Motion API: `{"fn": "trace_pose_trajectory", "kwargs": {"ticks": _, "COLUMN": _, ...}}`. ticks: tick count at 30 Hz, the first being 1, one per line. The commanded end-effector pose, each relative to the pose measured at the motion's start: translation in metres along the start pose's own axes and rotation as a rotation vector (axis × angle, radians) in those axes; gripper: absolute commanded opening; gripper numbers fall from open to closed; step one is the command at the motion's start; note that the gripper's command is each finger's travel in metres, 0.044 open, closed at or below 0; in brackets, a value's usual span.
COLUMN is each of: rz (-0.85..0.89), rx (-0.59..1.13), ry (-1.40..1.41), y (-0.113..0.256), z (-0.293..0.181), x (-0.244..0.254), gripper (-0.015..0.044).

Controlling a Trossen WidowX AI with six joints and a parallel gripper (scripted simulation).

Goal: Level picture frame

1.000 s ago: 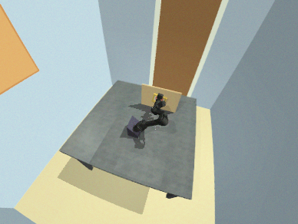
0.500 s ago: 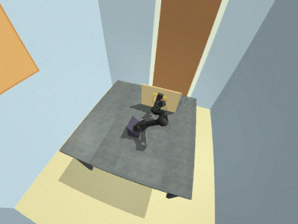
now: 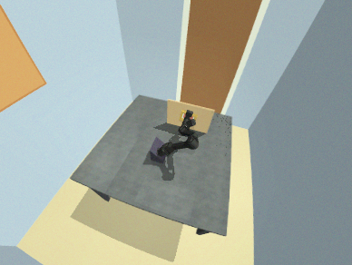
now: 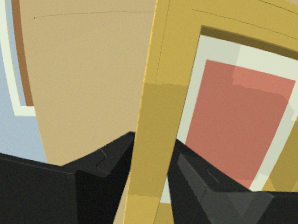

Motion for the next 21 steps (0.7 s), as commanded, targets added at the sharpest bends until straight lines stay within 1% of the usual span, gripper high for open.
{"fn": "trace_pose_trajectory", "kwargs": {"ticks": 1, "rz": 0.004, "rx": -0.002, "ry": 0.002, "y": 0.0, "z": -0.0001, "x": -0.0001, "gripper": 0.0}}
{"fn": "trace_pose_trajectory", "kwargs": {"ticks": 21, "rz": 0.004, "rx": -0.002, "ry": 0.002, "y": 0.0, "z": -0.0022, "x": 0.0004, "gripper": 0.0}}
Point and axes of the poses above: the point midway between the two fingers, 35 mm back from their tips, its own y axis back along the fingers, its own x axis across the jaws, z = x × y, the point moved 6 cm from there along y, back along the fingers
